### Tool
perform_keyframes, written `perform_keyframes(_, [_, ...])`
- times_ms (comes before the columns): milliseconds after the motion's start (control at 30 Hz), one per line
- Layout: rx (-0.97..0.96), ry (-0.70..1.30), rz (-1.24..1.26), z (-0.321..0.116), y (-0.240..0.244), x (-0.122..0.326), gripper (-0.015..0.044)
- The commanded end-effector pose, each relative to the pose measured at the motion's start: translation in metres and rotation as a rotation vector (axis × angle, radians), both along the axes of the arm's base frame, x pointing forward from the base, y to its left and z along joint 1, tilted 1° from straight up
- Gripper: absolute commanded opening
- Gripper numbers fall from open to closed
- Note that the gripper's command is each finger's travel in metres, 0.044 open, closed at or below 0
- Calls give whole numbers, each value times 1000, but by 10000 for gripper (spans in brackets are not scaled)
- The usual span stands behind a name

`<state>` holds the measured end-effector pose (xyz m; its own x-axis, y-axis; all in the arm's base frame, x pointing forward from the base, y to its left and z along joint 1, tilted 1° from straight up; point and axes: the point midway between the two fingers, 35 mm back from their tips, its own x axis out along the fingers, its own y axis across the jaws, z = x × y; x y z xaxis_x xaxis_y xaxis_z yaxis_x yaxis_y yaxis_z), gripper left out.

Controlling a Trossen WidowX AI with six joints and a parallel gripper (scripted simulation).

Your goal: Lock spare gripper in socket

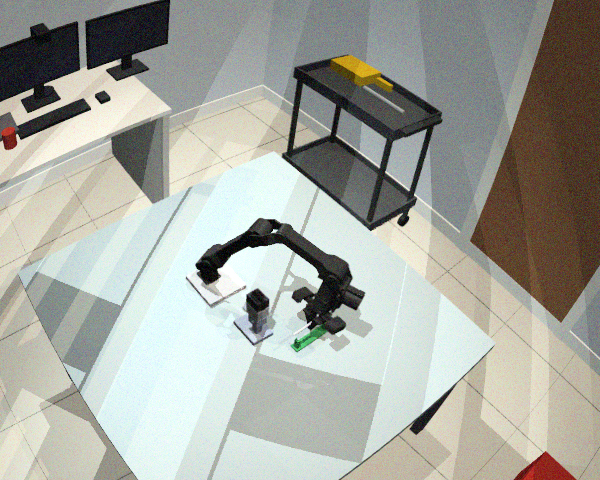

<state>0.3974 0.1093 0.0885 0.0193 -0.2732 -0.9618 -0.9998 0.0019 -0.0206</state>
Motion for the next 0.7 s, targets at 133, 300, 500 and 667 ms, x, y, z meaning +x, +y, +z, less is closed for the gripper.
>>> perform_keyframes(133, [3,-19,-1,20,0,0,0])
perform_keyframes(300, [2,-4,0,12,0,-1,0])
perform_keyframes(500, [8,-6,-33,13,0,0,0])
perform_keyframes(667, [2,-3,-19,14,1,-7,0])
